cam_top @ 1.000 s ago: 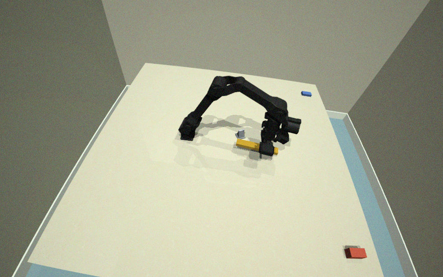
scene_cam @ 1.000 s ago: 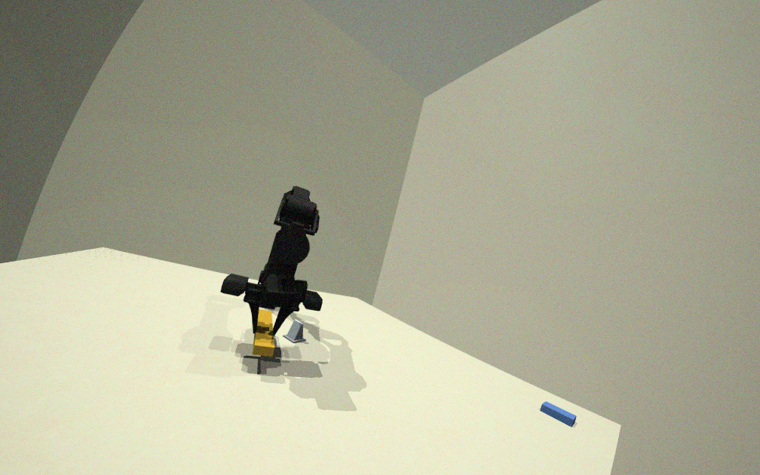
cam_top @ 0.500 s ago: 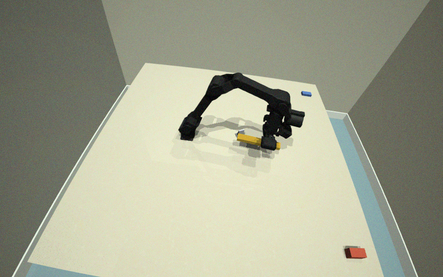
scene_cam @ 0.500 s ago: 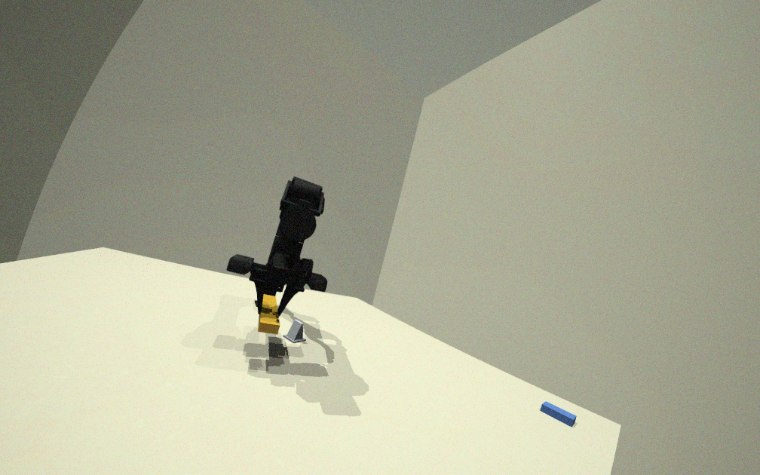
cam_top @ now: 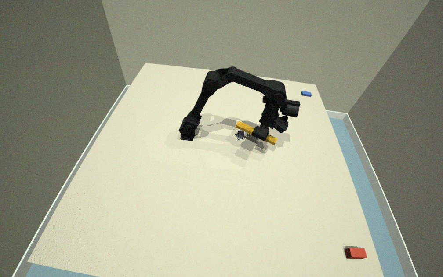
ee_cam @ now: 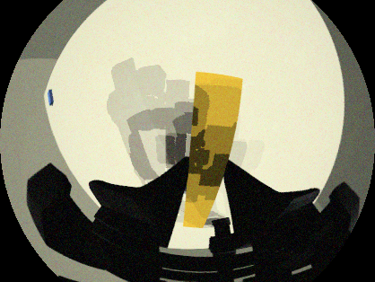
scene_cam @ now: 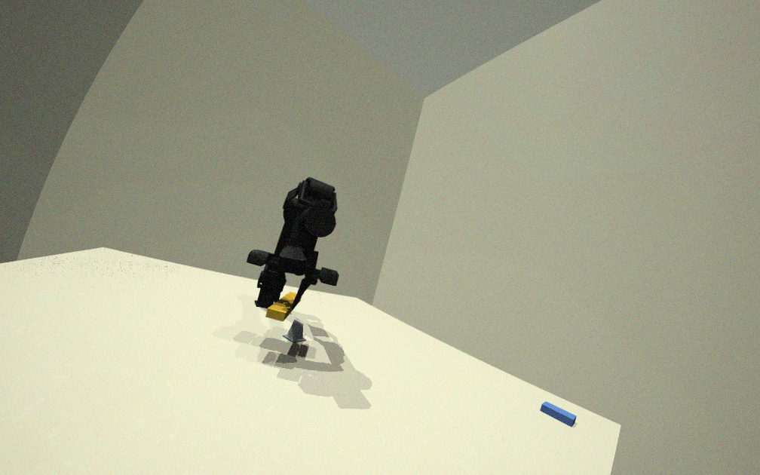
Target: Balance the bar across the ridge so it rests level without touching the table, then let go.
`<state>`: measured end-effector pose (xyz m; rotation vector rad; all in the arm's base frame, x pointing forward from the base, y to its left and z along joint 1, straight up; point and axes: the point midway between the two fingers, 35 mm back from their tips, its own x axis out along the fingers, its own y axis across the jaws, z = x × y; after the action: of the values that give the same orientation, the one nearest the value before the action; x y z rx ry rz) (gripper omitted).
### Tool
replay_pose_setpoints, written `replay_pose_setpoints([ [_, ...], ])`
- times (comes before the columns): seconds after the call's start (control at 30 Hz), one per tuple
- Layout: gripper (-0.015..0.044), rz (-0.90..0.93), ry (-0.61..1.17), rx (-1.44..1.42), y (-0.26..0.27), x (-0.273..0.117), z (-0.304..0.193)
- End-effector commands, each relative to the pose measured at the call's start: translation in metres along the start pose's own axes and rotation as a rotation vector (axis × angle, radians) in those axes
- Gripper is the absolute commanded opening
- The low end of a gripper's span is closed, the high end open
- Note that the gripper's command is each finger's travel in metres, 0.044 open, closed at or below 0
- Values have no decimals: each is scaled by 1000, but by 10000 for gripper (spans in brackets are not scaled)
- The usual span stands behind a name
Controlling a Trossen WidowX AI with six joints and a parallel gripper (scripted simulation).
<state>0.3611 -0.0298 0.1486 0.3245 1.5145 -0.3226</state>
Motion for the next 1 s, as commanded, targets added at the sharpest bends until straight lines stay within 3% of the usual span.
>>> replay_pose_setpoints([
  [0.0,0,3,1,107,6,-1,-12],
  [0.6,0,2,8,671,17,0,-78],
  [0.97,0,2,8,699,15,10,-83],
])
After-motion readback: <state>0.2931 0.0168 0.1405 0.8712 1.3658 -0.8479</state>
